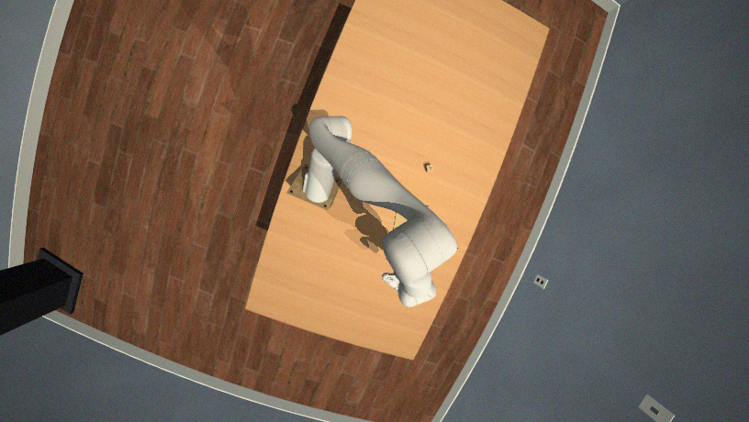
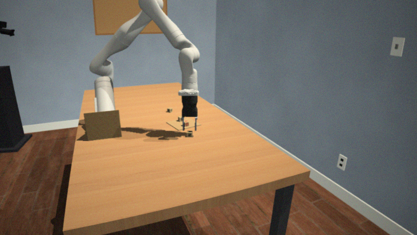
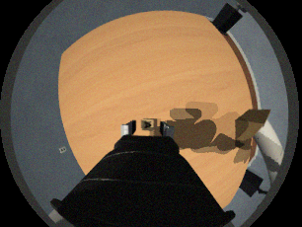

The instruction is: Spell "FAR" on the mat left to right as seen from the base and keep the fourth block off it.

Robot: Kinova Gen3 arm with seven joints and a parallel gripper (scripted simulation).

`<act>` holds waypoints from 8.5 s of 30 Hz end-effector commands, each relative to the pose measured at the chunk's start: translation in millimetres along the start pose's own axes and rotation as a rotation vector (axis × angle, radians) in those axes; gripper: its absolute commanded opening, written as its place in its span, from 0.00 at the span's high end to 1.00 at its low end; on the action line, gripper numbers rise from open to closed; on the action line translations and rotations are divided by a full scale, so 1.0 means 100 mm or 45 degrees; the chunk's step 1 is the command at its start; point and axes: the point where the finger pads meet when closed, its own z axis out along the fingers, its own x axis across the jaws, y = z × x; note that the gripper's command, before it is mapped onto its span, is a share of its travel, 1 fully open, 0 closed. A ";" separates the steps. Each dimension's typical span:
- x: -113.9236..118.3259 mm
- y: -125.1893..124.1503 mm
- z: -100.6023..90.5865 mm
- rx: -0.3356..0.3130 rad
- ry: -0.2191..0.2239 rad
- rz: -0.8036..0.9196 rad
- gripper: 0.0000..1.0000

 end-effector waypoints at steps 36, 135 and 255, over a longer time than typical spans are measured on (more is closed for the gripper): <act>-0.04 0.04 0.32 -0.003 -0.010 0.007 0.00; -0.03 0.05 -0.34 -0.003 -0.005 0.004 0.51; 0.52 1.49 -0.70 0.037 0.024 3.170 0.51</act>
